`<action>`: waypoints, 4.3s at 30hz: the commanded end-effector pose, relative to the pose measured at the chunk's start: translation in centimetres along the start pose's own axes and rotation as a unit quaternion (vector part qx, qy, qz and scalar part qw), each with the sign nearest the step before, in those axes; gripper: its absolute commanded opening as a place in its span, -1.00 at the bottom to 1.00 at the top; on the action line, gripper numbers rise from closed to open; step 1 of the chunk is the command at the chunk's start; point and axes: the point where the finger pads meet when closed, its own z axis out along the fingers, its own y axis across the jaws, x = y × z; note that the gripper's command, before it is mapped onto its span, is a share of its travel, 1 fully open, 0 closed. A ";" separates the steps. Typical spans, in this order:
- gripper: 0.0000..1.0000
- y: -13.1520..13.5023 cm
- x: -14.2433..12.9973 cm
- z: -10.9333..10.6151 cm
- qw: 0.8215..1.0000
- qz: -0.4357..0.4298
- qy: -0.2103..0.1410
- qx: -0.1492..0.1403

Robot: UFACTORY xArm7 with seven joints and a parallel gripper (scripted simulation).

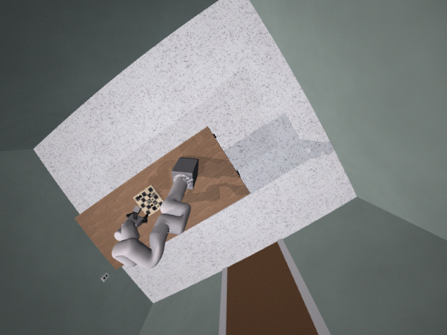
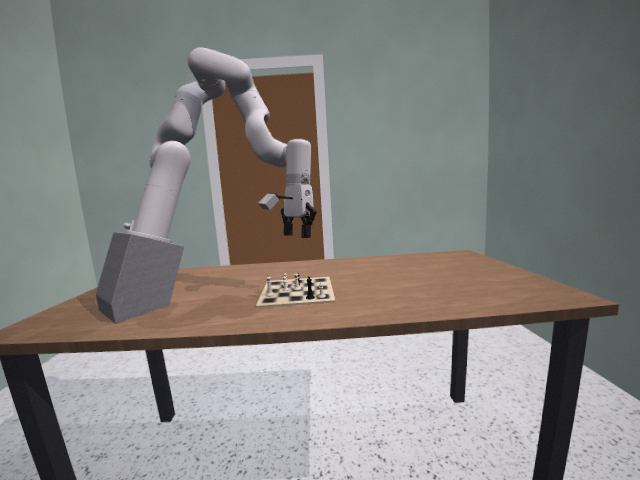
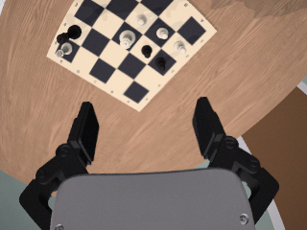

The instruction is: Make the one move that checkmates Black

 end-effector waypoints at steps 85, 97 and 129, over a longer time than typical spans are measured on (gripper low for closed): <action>1.00 -2.8 2.6 0.6 0.896 -0.442 -0.026 0.030; 1.00 -2.5 2.6 3.1 0.730 -0.682 0.018 0.040; -0.16 -2.1 2.6 4.3 0.089 -0.995 0.009 0.051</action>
